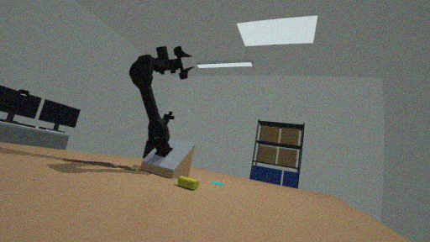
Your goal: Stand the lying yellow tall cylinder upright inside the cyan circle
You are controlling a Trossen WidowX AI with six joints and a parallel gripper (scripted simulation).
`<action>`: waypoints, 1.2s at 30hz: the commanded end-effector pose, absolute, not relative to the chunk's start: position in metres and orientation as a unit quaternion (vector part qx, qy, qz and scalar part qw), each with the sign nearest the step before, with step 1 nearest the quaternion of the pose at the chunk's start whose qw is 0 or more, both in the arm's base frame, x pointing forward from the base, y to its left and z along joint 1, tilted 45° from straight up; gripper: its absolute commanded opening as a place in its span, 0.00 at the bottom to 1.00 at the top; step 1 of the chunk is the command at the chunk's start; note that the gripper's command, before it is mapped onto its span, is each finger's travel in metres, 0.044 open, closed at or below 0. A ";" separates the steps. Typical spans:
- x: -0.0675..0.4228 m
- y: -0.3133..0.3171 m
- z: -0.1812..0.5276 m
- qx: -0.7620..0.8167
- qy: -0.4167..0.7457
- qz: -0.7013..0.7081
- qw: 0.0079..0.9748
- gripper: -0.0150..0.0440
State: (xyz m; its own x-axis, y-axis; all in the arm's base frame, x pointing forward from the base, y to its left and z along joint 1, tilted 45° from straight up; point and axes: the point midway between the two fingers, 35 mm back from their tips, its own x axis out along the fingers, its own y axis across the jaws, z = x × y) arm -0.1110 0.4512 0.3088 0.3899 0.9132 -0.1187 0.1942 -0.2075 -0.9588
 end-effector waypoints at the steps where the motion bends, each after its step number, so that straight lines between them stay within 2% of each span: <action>1: -0.074 0.456 0.293 -0.695 -0.358 0.378 0.496 0.78; 18: 0.063 0.440 0.245 -0.719 -0.160 0.363 0.571 0.78; 36: 0.187 0.369 0.201 -0.694 0.065 0.297 0.653 0.78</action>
